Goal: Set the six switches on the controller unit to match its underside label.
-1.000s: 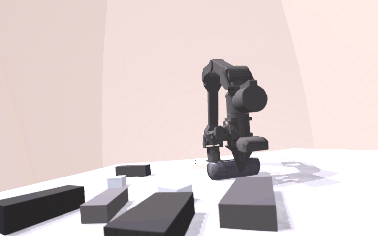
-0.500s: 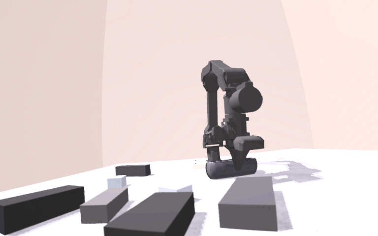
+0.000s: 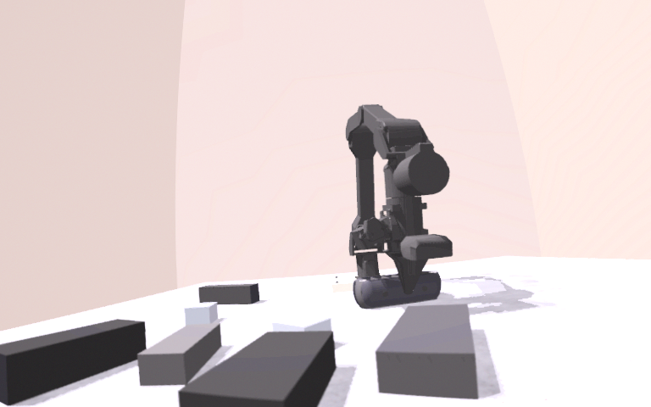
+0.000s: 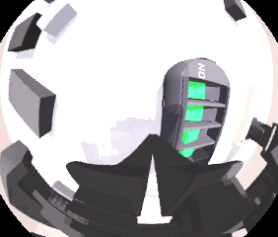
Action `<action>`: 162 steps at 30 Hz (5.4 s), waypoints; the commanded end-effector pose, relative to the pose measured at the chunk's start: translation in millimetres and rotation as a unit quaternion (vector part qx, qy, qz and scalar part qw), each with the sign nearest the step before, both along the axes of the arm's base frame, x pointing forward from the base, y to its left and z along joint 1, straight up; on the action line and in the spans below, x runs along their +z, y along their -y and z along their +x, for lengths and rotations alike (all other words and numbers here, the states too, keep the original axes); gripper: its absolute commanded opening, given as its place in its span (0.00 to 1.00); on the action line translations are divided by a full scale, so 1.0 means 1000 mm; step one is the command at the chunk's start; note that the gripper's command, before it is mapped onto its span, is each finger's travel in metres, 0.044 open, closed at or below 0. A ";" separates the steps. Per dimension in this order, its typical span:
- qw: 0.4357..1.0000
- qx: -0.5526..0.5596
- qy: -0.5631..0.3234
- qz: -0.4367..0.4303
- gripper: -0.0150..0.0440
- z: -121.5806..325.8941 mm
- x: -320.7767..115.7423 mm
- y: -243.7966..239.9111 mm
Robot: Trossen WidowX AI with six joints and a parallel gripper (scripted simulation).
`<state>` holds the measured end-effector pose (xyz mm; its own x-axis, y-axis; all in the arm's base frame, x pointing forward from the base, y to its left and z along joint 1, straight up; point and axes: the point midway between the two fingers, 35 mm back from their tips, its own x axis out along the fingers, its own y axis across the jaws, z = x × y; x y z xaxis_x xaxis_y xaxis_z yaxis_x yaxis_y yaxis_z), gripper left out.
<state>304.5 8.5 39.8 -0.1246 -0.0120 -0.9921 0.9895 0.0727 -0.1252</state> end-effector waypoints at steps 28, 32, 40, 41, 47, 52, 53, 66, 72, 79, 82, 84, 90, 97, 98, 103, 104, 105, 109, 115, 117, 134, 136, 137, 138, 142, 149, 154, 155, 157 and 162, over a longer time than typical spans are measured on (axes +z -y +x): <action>1.000 0.000 -0.001 0.000 0.25 0.004 0.003 0.000; 1.000 0.001 -0.011 0.000 0.25 0.027 0.019 -0.002; 1.000 0.001 -0.025 0.000 0.25 0.055 0.042 -0.005; 1.000 0.001 -0.025 0.000 0.25 0.055 0.042 -0.005; 1.000 0.002 0.013 0.003 0.25 0.036 0.044 -0.002; 0.998 0.004 0.056 0.006 0.25 0.011 0.042 0.000; 0.998 0.004 0.065 0.007 0.25 0.006 0.041 0.001; 0.997 0.005 0.077 0.007 0.30 -0.001 0.042 0.002; 0.997 0.003 0.079 0.005 0.57 0.000 0.092 0.002; 0.997 0.003 0.079 0.005 0.52 0.000 0.092 0.002; 0.997 0.003 0.079 0.005 0.39 0.000 0.092 0.002; 0.997 0.003 0.079 0.005 0.30 0.000 0.092 0.002; 0.997 0.003 0.079 0.005 0.25 0.000 0.092 0.002; 0.997 0.003 0.080 0.005 0.34 0.000 0.092 0.002; 0.997 0.003 0.080 0.005 0.39 0.000 0.092 0.002; 0.997 0.003 0.080 0.005 0.61 0.000 0.092 0.002; 0.997 0.003 0.080 0.005 0.65 0.000 0.092 0.002; 0.997 0.003 0.080 0.005 0.70 0.000 0.092 0.002; 0.997 0.003 0.080 0.005 0.88 0.000 0.092 0.002; 0.997 0.003 0.081 0.006 0.96 -0.001 0.091 0.003; 0.996 0.004 0.091 0.010 0.87 -0.008 0.089 0.009; 0.975 0.006 0.220 0.012 0.25 -0.102 0.033 0.058; 0.975 0.006 0.220 0.012 0.25 -0.102 0.033 0.058; 0.975 0.006 0.220 0.012 0.25 -0.102 0.033 0.058; 0.975 0.006 0.220 0.012 0.25 -0.102 0.033 0.058; 0.975 0.006 0.220 0.012 0.25 -0.101 0.031 0.058; 0.976 0.006 0.219 0.013 0.25 -0.100 0.020 0.059; 0.976 0.006 0.219 0.014 0.25 -0.100 0.011 0.060; 0.976 0.006 0.219 0.014 0.25 -0.100 0.010 0.060; 0.976 0.006 0.219 0.014 0.25 -0.100 0.007 0.060; 0.976 0.006 0.219 0.015 0.25 -0.100 -0.002 0.061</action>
<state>207.3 -53.6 45.6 0.3201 0.0110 -0.9473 0.9442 0.0786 0.3200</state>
